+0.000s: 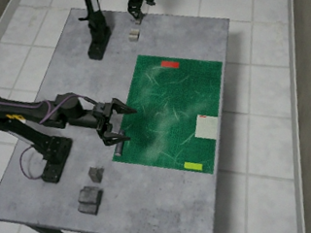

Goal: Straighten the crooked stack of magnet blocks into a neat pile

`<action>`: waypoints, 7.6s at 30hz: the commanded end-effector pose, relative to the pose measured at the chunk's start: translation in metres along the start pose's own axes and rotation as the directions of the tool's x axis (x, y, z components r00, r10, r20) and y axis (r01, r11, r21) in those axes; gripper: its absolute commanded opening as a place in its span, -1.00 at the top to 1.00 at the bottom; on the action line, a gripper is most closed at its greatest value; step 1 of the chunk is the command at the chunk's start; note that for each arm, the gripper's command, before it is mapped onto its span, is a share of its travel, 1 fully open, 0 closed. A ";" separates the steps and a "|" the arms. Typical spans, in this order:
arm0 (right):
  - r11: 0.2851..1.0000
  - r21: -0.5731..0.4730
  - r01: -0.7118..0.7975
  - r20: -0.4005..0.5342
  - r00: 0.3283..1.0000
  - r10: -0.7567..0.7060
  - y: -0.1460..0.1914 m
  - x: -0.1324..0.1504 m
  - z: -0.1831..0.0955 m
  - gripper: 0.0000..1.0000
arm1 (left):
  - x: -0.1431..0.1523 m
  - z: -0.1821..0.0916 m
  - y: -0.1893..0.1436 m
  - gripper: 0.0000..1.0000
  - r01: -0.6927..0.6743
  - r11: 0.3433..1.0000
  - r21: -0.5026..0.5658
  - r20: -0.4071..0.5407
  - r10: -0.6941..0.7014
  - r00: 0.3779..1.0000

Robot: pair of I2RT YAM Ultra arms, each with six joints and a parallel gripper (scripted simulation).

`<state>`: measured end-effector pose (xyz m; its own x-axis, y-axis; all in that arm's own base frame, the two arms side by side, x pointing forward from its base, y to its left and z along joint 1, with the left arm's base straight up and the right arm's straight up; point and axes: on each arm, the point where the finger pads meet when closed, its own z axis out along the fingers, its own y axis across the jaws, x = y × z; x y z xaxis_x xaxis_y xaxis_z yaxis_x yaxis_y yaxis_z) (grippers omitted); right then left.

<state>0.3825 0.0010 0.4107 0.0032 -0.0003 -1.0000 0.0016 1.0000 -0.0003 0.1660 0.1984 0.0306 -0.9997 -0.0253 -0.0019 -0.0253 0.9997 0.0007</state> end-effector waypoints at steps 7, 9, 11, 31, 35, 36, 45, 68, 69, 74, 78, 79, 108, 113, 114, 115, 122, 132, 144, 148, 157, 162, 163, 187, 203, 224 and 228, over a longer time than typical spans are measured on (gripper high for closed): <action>1.000 0.016 0.009 0.044 0.999 -0.009 -0.004 -0.023 -0.006 -1.00 | -0.009 -0.016 0.005 -0.61 0.002 0.999 -0.033 0.048 0.000 0.999; 1.000 0.016 0.009 0.044 0.999 -0.009 -0.004 -0.023 -0.006 -1.00 | -0.009 -0.016 0.005 -0.61 0.002 0.999 -0.033 0.048 0.000 0.999; 1.000 0.016 0.009 0.044 0.999 -0.009 -0.004 -0.023 -0.006 -1.00 | -0.007 0.017 -0.002 -0.61 -0.010 1.000 -0.002 0.018 0.010 1.000; 1.000 0.016 0.009 0.044 0.999 -0.009 -0.004 -0.023 -0.006 -1.00 | -0.006 0.000 0.005 -0.61 0.009 0.999 -0.031 0.041 -0.008 0.999; 1.000 0.016 0.009 0.044 0.999 -0.009 -0.004 -0.023 -0.006 -1.00 | -0.006 0.001 0.001 -0.02 -0.006 1.000 -0.024 0.035 0.007 0.999; 1.000 0.016 0.009 0.044 0.999 -0.009 -0.004 -0.023 -0.006 -1.00 | -0.006 0.001 0.001 -0.02 -0.006 1.000 -0.024 0.035 0.007 0.999; 1.000 0.016 0.009 0.044 0.999 -0.009 -0.004 -0.023 -0.006 -1.00 | -0.004 0.001 -0.002 -0.02 -0.007 1.000 -0.013 0.026 0.007 1.000; 1.000 0.016 0.009 0.044 0.999 -0.009 -0.004 -0.023 -0.006 -1.00 | -0.004 0.001 -0.002 -0.01 -0.007 1.000 -0.013 0.026 0.007 1.000; 1.000 0.016 0.009 0.044 0.999 -0.009 -0.004 -0.023 -0.006 -1.00 | -0.004 0.001 -0.002 -0.01 -0.007 1.000 -0.013 0.026 0.007 1.000; 1.000 0.016 0.009 0.044 0.999 -0.009 -0.004 -0.023 -0.006 -1.00 | -0.004 0.001 -0.002 0.00 -0.007 1.000 -0.013 0.026 0.007 1.000; 1.000 0.016 0.009 0.044 0.999 -0.009 -0.004 -0.023 -0.006 -1.00 | -0.004 0.001 -0.002 0.00 -0.007 1.000 -0.013 0.026 0.007 1.000; 1.000 0.016 0.009 0.044 0.999 -0.009 -0.004 -0.023 -0.006 -1.00 | -0.004 0.001 -0.002 0.00 -0.007 1.000 -0.013 0.026 0.007 1.000; 1.000 0.016 0.009 0.044 0.999 -0.009 -0.004 -0.023 -0.006 -1.00 | -0.004 0.001 -0.002 0.02 -0.007 1.000 -0.013 0.026 0.007 1.000; 1.000 0.016 0.009 0.044 0.999 -0.009 -0.004 -0.023 -0.006 -1.00 | -0.004 0.001 -0.002 0.02 -0.007 1.000 -0.013 0.026 0.007 1.000; 1.000 0.016 0.009 0.044 0.999 -0.009 -0.004 -0.023 -0.006 -1.00 | -0.004 0.001 -0.002 0.02 -0.007 1.000 -0.013 0.026 0.007 1.000; 1.000 0.016 0.009 0.044 0.999 -0.009 -0.004 -0.023 -0.006 -1.00 | -0.004 0.001 -0.002 0.02 -0.007 1.000 -0.013 0.026 0.007 1.000; 1.000 0.016 0.009 0.044 0.999 -0.009 -0.004 -0.023 -0.006 -1.00 | -0.004 0.001 -0.002 0.02 -0.007 1.000 -0.013 0.026 0.007 1.000; 1.000 0.016 0.009 0.044 0.999 -0.009 -0.004 -0.023 -0.006 -1.00 | -0.004 0.001 -0.002 0.03 -0.007 1.000 -0.013 0.026 0.007 1.000; 1.000 0.016 0.009 0.044 0.999 -0.009 -0.004 -0.023 -0.006 -1.00 | -0.004 0.001 -0.002 0.04 -0.007 1.000 -0.013 0.026 0.007 1.000; 1.000 0.016 0.009 0.044 0.999 -0.009 -0.004 -0.023 -0.006 -1.00 | -0.004 0.001 -0.002 0.04 -0.007 1.000 -0.013 0.026 0.007 1.000; 1.000 0.016 0.009 0.044 0.999 -0.009 -0.004 -0.023 -0.006 -1.00 | -0.004 0.001 -0.002 0.03 -0.007 1.000 -0.013 0.026 0.007 1.000; 1.000 0.016 0.009 0.044 0.999 -0.009 -0.004 -0.023 -0.006 -1.00 | -0.004 0.001 -0.002 0.03 -0.007 1.000 -0.013 0.026 0.007 1.000; 1.000 0.016 0.009 0.044 0.999 -0.009 -0.004 -0.023 -0.006 -1.00 | -0.004 0.001 -0.002 0.03 -0.007 1.000 -0.013 0.026 0.007 1.000; 1.000 0.016 0.009 0.044 0.999 -0.009 -0.004 -0.023 -0.006 -1.00 | -0.004 0.001 -0.002 -0.61 -0.007 1.000 -0.013 0.026 0.007 1.000; 1.000 0.016 0.009 0.044 0.999 -0.009 -0.004 -0.023 -0.006 -1.00 | -0.004 0.011 0.003 -0.02 -0.002 1.000 -0.028 0.026 0.003 1.000; 1.000 0.016 0.009 0.044 0.999 -0.009 -0.004 -0.023 -0.006 -1.00 | -0.004 0.011 0.003 -0.01 -0.001 1.000 -0.024 0.028 0.002 1.000; 1.000 0.016 0.009 0.044 0.999 -0.009 -0.004 -0.023 -0.006 -1.00 | -0.004 0.011 0.003 0.01 -0.001 1.000 -0.023 0.028 0.002 1.000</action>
<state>0.3825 0.0010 0.4107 0.0032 -0.0003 -1.0000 0.0016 1.0000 -0.0003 0.1663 0.1982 0.0098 -0.9998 -0.0207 0.0003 -0.0207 0.9998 -0.0012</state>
